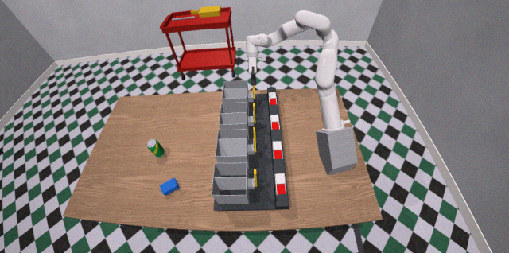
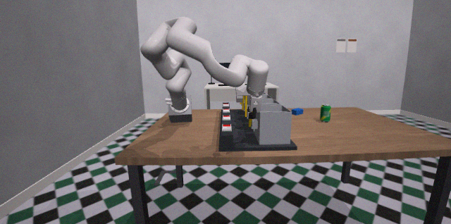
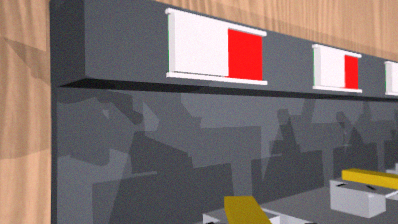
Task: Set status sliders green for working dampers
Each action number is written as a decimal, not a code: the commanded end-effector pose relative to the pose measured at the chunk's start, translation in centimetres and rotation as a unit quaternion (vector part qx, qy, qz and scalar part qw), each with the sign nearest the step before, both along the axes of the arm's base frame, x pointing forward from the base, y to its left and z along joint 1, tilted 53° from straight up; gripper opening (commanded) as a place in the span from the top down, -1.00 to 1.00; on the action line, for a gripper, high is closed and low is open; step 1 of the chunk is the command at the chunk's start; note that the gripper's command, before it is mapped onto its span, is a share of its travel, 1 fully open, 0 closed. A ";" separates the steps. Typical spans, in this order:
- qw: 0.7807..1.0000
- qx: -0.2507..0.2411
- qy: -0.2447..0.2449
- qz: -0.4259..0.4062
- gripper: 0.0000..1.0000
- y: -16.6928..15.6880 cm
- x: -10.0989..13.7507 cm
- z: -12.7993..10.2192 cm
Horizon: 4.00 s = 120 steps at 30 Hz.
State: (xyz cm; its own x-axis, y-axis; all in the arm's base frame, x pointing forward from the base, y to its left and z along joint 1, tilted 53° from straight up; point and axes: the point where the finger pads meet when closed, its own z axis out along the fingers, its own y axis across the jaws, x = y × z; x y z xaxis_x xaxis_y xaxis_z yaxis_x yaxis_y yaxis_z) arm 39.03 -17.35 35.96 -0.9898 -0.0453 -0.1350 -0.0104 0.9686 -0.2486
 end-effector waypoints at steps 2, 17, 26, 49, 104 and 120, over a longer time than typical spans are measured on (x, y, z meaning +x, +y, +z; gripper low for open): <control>1.000 -0.001 -0.002 0.000 0.22 0.0 0.0 0.2; 1.000 -0.001 -0.002 0.000 0.22 0.8 -0.4 3.2; 1.000 -0.001 -0.002 0.000 0.22 1.5 -0.8 5.9; 0.995 -0.094 -0.003 -0.013 0.22 5.3 2.1 6.5; 0.945 -0.324 -0.024 -0.043 0.22 13.9 10.2 4.0; 0.945 -0.324 -0.024 -0.043 0.22 13.9 10.2 4.0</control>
